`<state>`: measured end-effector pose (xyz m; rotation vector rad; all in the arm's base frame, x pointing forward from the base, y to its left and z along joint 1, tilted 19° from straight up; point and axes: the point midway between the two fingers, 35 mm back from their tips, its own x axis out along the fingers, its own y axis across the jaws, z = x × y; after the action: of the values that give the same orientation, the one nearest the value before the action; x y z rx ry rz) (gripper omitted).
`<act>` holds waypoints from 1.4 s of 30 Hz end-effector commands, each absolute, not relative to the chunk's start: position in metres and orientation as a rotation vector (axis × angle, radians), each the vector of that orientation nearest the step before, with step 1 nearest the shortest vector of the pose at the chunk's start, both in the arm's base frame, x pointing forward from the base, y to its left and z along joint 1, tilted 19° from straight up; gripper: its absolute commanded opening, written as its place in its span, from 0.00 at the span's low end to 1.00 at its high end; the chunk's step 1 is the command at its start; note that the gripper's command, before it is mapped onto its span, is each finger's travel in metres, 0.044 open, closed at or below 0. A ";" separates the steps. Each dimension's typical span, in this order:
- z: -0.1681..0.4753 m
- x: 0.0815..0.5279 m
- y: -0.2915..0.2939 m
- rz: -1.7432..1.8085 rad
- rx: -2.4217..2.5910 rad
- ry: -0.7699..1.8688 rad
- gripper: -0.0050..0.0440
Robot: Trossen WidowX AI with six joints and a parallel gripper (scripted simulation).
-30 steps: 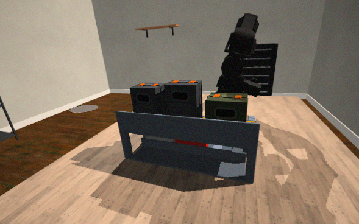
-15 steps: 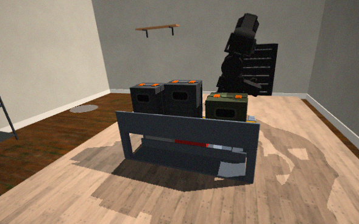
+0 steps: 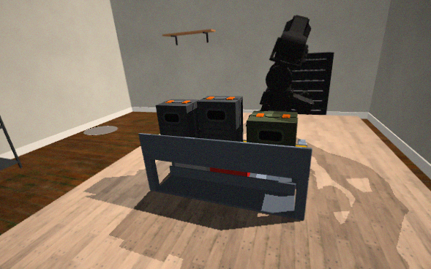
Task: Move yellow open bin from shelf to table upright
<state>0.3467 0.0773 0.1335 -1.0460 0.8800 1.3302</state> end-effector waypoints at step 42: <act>0.130 0.327 0.078 1.314 -1.060 0.861 0.10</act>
<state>0.3271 0.0777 0.1266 -1.0509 0.8726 1.3273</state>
